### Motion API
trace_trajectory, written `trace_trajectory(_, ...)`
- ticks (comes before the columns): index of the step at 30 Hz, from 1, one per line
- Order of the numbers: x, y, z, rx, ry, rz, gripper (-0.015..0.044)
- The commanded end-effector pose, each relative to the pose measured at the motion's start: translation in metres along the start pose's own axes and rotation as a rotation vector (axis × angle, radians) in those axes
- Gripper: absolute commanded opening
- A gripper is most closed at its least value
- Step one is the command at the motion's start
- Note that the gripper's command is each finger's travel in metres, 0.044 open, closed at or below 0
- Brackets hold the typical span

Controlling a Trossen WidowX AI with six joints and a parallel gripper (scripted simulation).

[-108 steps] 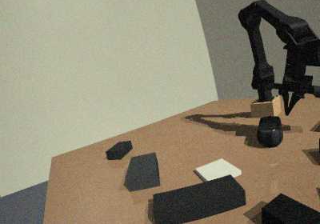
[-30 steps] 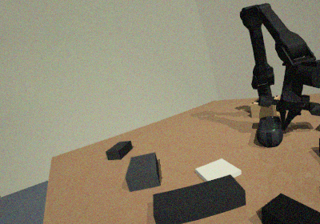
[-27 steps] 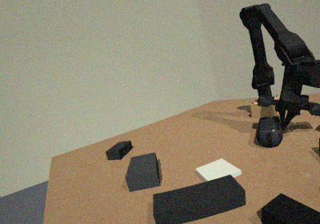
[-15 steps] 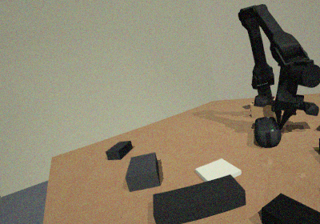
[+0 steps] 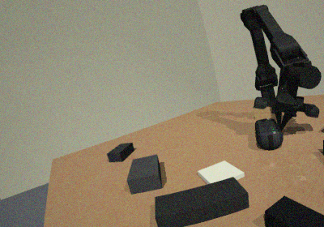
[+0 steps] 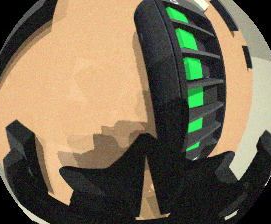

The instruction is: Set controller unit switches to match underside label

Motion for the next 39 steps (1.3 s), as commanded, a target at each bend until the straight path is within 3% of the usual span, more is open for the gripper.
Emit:
trace_trajectory(1, -0.003, -0.009, 0.0, -0.012, 0.001, 0.023, 0.0)
trace_trajectory(39, -0.009, -0.031, -0.003, -0.012, 0.001, 0.025, 0.0)
Point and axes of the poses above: the point midway between the two fingers, 35 mm back from their tips, its own x axis back along the fingers, its own y axis across the jaws, z = x × y, the point moved 7 cm from there along x, back along the fingers, and after that the axes turned 10 degrees about x, right-handed, at the moved point
